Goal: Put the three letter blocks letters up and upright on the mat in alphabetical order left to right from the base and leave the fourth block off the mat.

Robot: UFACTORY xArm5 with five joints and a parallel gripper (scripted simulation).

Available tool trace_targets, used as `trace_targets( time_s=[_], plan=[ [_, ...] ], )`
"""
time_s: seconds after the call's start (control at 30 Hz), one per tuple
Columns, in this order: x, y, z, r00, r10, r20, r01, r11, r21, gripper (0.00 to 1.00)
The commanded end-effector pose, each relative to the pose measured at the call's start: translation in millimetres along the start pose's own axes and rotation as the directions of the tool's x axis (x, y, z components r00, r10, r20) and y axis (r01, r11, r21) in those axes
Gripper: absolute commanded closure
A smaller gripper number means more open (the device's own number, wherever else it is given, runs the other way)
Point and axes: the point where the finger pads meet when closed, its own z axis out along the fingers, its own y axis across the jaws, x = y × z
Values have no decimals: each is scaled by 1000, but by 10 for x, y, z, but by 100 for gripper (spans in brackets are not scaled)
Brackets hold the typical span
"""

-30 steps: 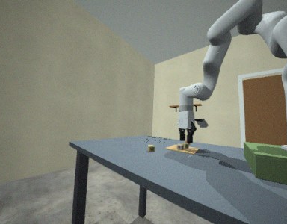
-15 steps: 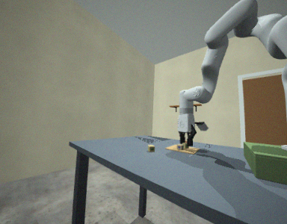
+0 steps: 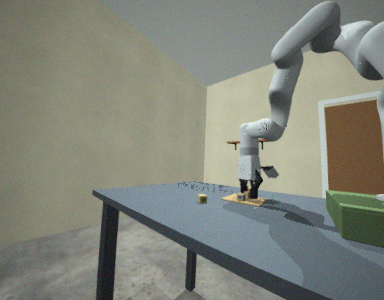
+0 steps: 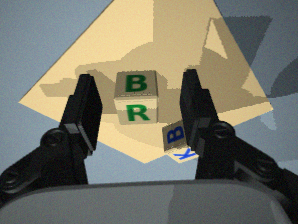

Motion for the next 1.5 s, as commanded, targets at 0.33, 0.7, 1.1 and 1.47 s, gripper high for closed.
trace_targets(
  time_s=[0.33,0.7,1.1,1.47],
  plan=[
    [-6,-11,-7,1000,0,2,0,1000,3,37],
    [-6,-11,-7,1000,0,2,0,1000,3,37],
    [-6,-11,-7,1000,0,2,0,1000,3,58],
    [-6,-11,-7,1000,0,2,0,1000,3,58]
  ],
)
